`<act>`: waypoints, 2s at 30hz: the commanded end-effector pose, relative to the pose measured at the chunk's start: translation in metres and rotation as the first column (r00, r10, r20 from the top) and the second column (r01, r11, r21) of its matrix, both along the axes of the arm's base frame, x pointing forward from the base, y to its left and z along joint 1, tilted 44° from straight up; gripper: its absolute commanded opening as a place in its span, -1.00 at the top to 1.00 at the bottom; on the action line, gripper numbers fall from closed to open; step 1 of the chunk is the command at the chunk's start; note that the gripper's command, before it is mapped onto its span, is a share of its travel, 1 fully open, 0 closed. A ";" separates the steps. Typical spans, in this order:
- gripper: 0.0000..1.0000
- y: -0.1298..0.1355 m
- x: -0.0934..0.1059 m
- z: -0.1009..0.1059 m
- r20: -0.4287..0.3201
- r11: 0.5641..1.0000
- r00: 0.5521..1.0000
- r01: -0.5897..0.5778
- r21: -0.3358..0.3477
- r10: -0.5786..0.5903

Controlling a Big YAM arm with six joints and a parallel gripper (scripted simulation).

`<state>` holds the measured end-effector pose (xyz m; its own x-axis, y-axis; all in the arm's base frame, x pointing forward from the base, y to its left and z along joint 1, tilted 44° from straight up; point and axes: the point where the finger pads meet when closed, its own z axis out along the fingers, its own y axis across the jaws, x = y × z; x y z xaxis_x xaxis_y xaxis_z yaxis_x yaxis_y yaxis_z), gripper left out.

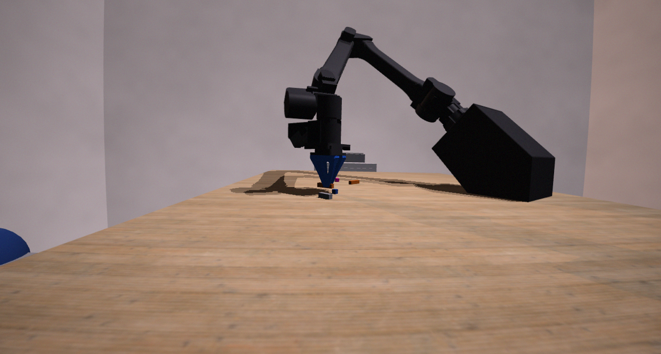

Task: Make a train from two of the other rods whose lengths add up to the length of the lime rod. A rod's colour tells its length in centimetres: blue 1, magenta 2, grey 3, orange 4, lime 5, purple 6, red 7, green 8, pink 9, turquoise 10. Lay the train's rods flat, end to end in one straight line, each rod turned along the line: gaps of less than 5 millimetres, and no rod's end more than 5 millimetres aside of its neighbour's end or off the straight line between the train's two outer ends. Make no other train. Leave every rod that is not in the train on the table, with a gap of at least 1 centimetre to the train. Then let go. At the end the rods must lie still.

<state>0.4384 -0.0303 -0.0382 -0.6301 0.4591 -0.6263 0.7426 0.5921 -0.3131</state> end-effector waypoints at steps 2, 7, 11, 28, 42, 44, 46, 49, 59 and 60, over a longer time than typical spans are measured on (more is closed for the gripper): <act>0.92 0.003 0.009 0.013 0.038 1.000 0.999 -0.007 0.008 0.007; 0.92 0.003 0.009 0.013 0.038 1.000 0.999 -0.007 0.008 0.007; 0.92 0.003 0.009 0.013 0.038 1.000 0.999 -0.007 0.008 0.007; 0.92 0.000 0.014 0.016 0.050 1.000 0.999 0.007 0.011 -0.007; 0.92 0.000 0.015 0.016 0.051 1.000 0.999 0.008 0.012 -0.008; 0.92 0.000 0.015 0.016 0.051 1.000 0.999 0.008 0.012 -0.008; 0.92 0.000 0.015 0.016 0.051 1.000 0.999 0.008 0.012 -0.008; 0.92 0.000 0.015 0.016 0.051 1.000 0.999 0.008 0.012 -0.008; 0.92 -0.001 0.017 0.018 0.056 1.000 0.998 0.014 0.013 -0.014; 0.92 -0.001 0.017 0.018 0.056 1.000 0.998 0.014 0.013 -0.015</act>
<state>0.4385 -0.0304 -0.0379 -0.6296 0.4594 -0.6266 0.7430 0.5919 -0.3126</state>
